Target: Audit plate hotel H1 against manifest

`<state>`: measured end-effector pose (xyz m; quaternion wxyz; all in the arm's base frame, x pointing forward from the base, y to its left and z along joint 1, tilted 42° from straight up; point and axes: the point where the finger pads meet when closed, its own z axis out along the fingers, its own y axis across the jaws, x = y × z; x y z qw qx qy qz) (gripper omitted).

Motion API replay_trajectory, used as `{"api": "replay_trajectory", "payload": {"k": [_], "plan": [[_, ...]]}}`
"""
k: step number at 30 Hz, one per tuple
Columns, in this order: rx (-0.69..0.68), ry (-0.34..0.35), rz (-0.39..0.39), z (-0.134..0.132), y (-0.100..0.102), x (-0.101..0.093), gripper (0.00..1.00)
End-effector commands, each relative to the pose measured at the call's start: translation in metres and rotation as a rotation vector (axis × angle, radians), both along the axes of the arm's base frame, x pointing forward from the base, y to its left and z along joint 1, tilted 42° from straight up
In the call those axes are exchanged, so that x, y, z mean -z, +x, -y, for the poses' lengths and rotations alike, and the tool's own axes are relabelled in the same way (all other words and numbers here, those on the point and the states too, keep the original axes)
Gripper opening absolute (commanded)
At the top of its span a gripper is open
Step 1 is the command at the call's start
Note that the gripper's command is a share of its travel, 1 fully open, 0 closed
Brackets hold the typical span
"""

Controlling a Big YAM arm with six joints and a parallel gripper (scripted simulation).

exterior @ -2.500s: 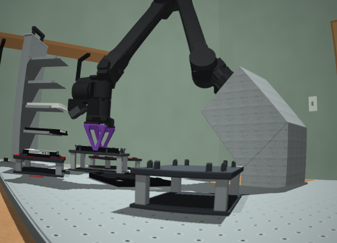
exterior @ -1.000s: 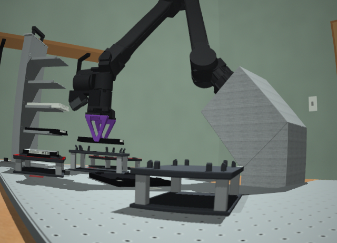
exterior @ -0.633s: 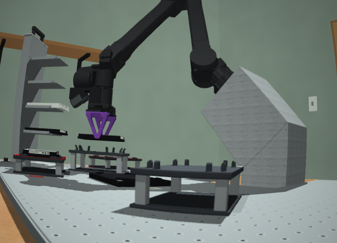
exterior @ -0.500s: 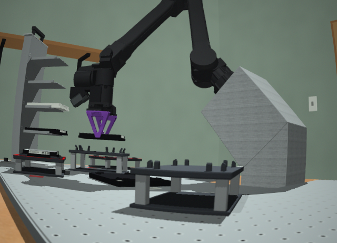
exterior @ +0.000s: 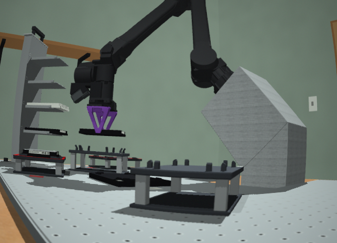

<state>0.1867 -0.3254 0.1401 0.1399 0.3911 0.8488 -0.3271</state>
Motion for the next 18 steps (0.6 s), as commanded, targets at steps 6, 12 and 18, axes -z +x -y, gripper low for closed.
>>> {"api": "replay_trajectory", "payload": {"k": [6, 12, 18], "plan": [[0.003, -0.033, 0.039, 0.002, 0.012, -0.028, 0.86], [-0.002, -0.042, 0.049, -0.003, 0.013, -0.037, 0.86], [-0.002, -0.043, 0.051, -0.012, 0.013, -0.048, 0.86]]}}
